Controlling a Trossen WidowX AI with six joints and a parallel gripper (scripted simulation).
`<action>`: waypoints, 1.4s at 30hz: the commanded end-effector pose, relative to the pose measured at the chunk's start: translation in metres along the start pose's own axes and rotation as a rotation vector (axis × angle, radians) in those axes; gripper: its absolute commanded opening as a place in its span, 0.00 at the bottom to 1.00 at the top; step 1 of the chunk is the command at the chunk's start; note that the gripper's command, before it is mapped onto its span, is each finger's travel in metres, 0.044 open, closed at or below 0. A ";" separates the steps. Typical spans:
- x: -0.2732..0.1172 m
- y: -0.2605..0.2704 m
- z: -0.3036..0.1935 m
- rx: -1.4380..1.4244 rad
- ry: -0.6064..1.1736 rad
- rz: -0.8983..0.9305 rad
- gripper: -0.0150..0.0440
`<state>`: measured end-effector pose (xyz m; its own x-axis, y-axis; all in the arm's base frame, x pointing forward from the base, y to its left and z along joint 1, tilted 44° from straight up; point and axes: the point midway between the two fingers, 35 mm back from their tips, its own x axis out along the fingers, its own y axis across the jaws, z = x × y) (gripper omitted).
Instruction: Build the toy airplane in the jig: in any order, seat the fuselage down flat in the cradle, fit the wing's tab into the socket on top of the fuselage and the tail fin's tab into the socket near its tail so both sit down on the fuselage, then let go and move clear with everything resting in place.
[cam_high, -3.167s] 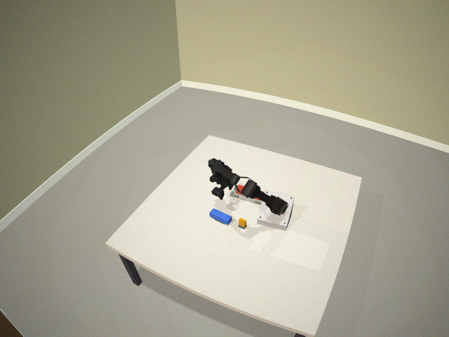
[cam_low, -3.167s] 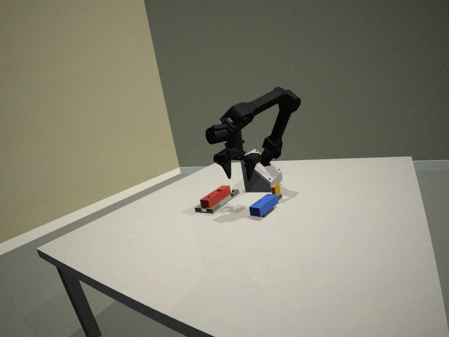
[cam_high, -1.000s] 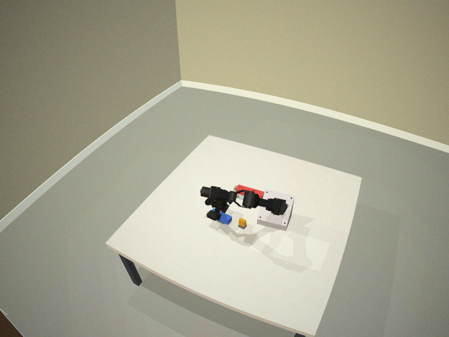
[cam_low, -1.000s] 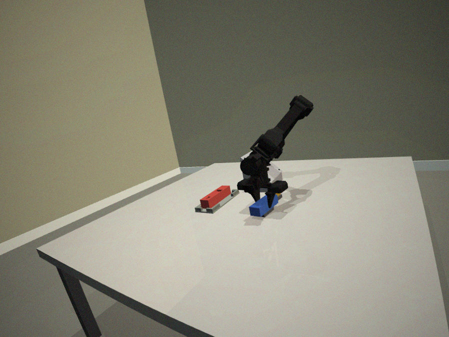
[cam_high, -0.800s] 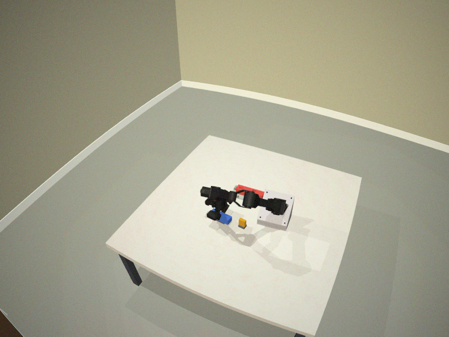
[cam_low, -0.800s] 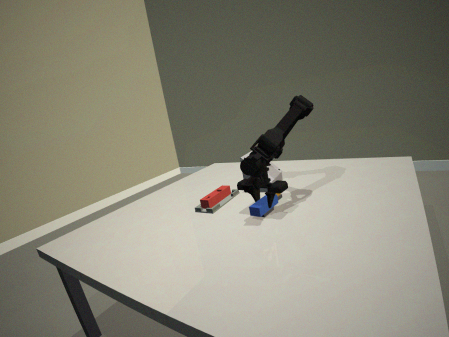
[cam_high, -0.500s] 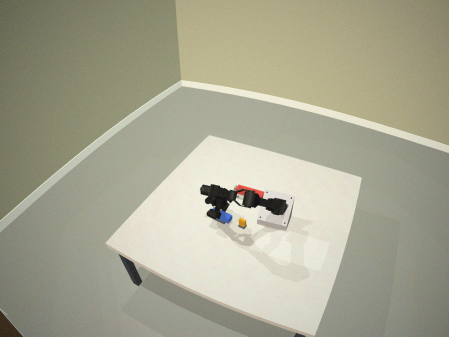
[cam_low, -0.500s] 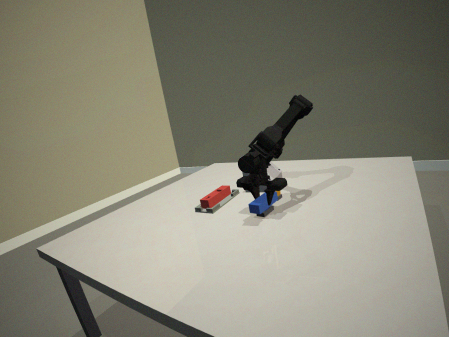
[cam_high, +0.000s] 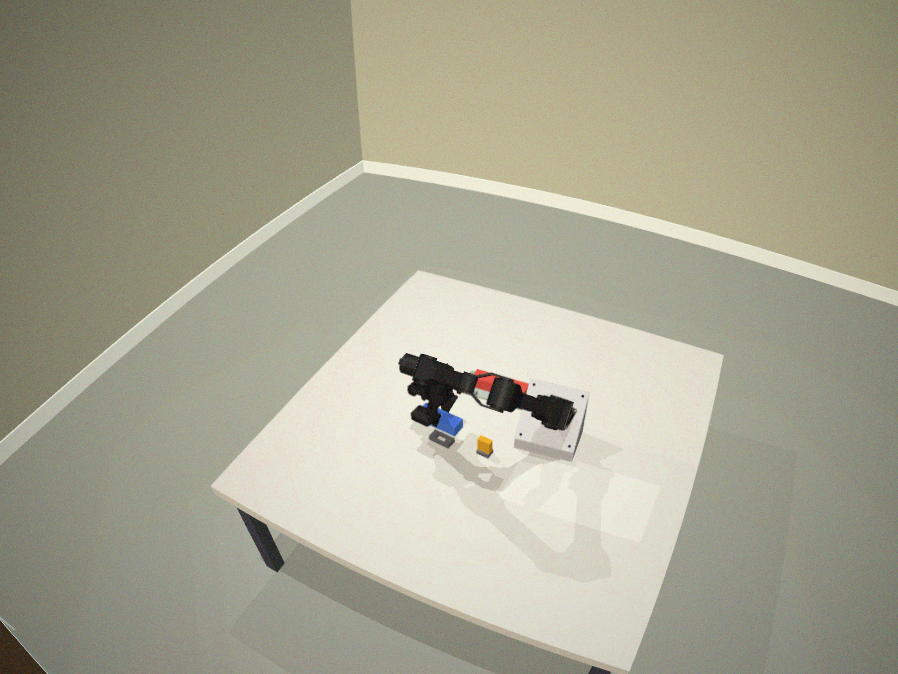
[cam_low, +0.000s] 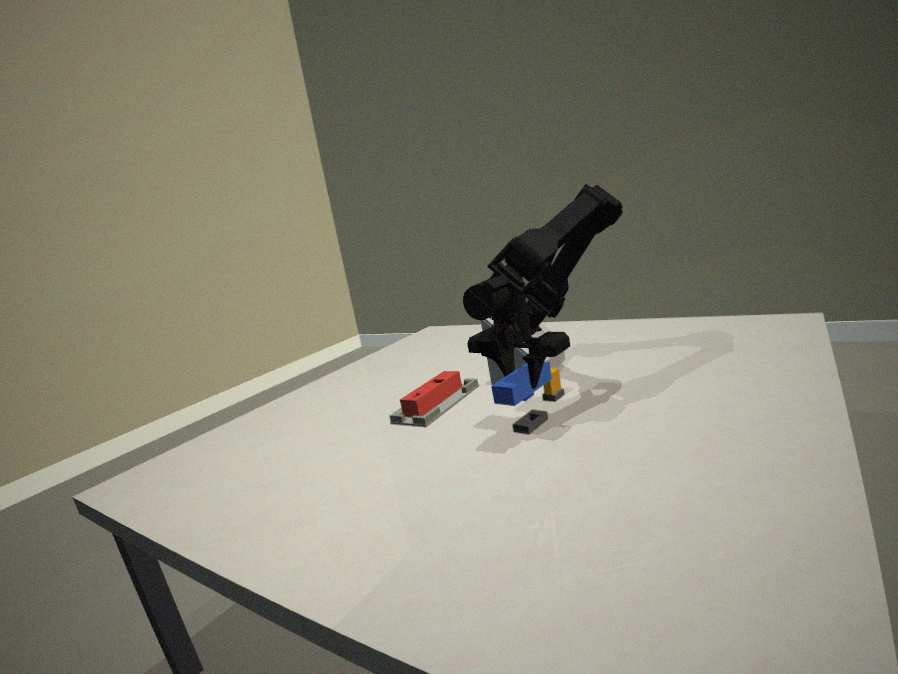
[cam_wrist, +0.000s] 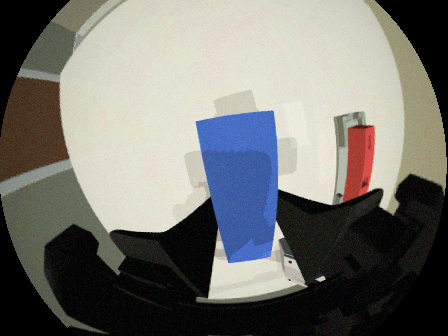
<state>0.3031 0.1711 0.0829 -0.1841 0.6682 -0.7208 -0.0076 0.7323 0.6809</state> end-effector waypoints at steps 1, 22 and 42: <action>-0.014 0.000 0.002 -0.010 -0.010 -0.005 0.25; -0.070 -0.001 -0.004 0.002 -0.012 -0.001 0.25; -0.066 -0.065 0.006 0.287 -0.027 -0.022 0.25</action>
<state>0.3227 0.0875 0.0942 -0.1581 0.6576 -0.7365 0.2190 0.7507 0.6233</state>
